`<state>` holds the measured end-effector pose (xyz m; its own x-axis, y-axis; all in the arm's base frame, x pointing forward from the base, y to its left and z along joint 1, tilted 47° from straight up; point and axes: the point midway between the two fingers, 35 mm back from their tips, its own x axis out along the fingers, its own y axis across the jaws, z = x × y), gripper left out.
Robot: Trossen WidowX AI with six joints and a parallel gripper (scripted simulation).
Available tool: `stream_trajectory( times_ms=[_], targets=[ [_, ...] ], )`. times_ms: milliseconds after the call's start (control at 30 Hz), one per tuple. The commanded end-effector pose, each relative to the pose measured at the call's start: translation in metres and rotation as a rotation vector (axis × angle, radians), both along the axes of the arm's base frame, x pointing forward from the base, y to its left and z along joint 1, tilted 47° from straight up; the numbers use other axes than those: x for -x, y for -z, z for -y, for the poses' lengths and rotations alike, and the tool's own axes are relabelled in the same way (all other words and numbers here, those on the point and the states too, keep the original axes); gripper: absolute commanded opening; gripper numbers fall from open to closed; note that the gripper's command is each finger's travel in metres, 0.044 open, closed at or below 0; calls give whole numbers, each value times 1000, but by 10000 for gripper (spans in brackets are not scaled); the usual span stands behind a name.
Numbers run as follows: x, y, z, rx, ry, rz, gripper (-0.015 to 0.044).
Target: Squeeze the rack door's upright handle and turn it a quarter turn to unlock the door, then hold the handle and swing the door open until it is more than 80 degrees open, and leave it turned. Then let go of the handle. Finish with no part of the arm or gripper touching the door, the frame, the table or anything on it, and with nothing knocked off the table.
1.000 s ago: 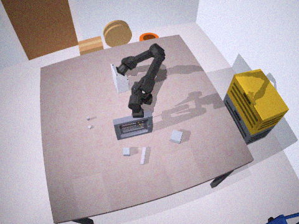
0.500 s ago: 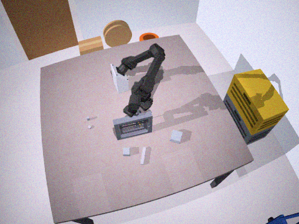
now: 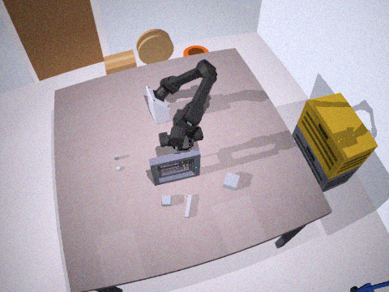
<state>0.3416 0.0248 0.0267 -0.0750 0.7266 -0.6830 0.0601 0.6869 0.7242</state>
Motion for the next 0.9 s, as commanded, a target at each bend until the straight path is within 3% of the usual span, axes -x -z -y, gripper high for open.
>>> stream_trajectory(
  times_ms=[0, 867],
  targets=[
    [0, 0, 0, 20, 194, -206, 283],
    [0, 0, 0, 116, 1073, -1142, 283]
  ],
)
